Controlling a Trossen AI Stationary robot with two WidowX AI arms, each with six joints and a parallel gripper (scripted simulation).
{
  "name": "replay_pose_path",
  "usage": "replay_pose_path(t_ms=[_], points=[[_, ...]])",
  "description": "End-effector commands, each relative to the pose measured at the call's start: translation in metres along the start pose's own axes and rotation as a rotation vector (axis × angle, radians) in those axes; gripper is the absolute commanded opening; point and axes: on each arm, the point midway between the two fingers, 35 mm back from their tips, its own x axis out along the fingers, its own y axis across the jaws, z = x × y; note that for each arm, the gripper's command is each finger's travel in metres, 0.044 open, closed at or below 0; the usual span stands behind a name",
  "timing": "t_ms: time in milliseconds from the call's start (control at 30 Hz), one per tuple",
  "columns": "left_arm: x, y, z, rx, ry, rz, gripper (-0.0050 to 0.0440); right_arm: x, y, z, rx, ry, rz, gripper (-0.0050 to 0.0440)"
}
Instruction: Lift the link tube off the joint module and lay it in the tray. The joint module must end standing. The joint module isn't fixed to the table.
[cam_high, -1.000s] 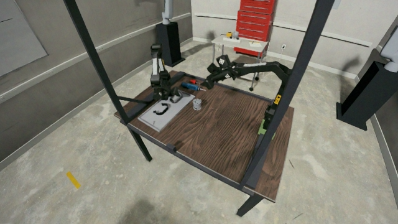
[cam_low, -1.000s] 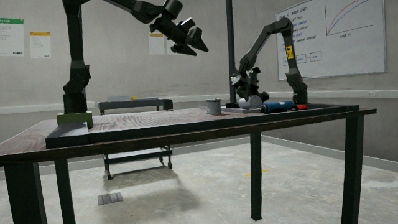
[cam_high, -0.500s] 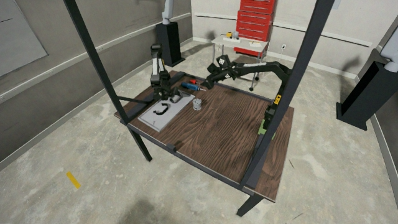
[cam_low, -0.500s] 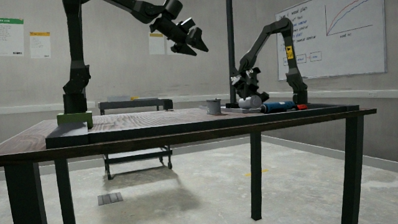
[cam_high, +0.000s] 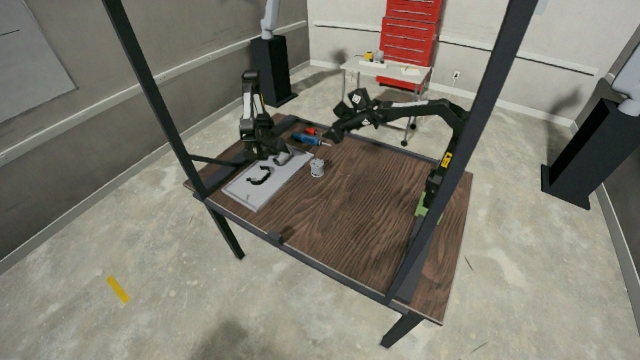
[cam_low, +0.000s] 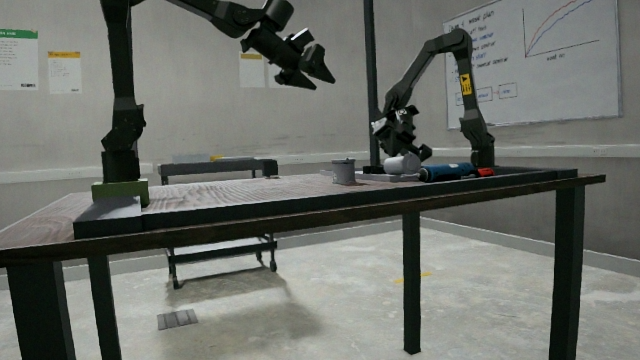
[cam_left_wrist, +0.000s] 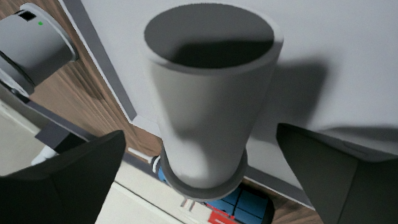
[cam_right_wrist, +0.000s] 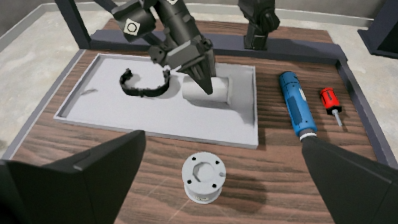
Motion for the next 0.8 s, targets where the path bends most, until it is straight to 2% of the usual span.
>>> replay_pose_path(t_ms=[0, 133, 300, 433, 600, 667, 767], points=[[-0.011, 0.003, 0.002, -0.016, -0.019, 0.001, 0.044, -0.005, 0.0, 0.009, 0.001, -0.025, -0.002, 0.044], [-0.018, 0.002, 0.002, -0.012, -0.015, -0.001, 0.044, -0.005, 0.0, 0.009, 0.001, -0.025, -0.002, 0.044], [-0.054, 0.001, 0.002, -0.006, -0.008, -0.004, 0.044, -0.005, 0.0, 0.009, 0.001, -0.025, -0.002, 0.044], [-0.057, 0.005, -0.001, -0.046, -0.036, -0.016, 0.044, -0.005, 0.0, 0.009, 0.001, -0.025, -0.002, 0.044], [-0.056, 0.009, -0.014, -0.211, -0.107, -0.12, 0.044, -0.005, 0.0, 0.009, 0.001, -0.025, -0.002, 0.044], [-0.056, 0.009, -0.014, -0.211, -0.107, -0.12, 0.044, -0.005, 0.0, 0.009, 0.001, -0.025, -0.002, 0.044], [-0.058, 0.016, -0.024, -0.388, -0.197, -0.222, 0.044, -0.005, 0.0, 0.009, 0.001, -0.025, -0.002, 0.044]])
